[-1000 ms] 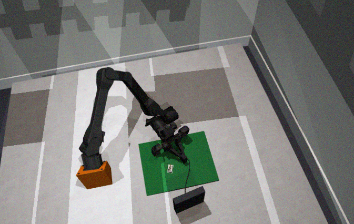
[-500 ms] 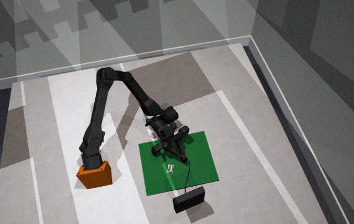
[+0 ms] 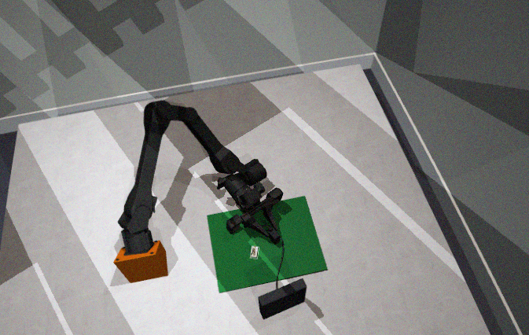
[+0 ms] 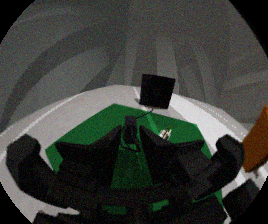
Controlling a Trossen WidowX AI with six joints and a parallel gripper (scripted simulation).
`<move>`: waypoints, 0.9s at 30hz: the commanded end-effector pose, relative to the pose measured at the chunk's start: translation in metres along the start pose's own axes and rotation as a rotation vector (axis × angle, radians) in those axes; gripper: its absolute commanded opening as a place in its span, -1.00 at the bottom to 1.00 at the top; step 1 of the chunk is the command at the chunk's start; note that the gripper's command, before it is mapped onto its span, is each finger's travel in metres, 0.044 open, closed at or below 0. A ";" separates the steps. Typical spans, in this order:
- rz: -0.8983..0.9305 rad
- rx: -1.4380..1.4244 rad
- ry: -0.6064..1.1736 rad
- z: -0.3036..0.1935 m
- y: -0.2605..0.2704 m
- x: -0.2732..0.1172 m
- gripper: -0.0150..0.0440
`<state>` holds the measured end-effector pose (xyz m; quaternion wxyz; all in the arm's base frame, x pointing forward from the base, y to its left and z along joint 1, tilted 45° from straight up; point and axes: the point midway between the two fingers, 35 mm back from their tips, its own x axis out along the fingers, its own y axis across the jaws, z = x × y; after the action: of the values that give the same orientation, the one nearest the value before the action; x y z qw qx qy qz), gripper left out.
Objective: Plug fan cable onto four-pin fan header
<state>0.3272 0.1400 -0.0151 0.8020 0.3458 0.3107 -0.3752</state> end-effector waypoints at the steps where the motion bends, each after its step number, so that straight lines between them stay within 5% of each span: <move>1: 0.000 0.000 0.000 0.000 0.000 0.000 -0.02; 27: 0.000 0.001 0.002 0.013 0.004 -0.037 -0.02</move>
<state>0.3167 0.1443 0.0127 0.8009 0.3440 0.3144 -0.3759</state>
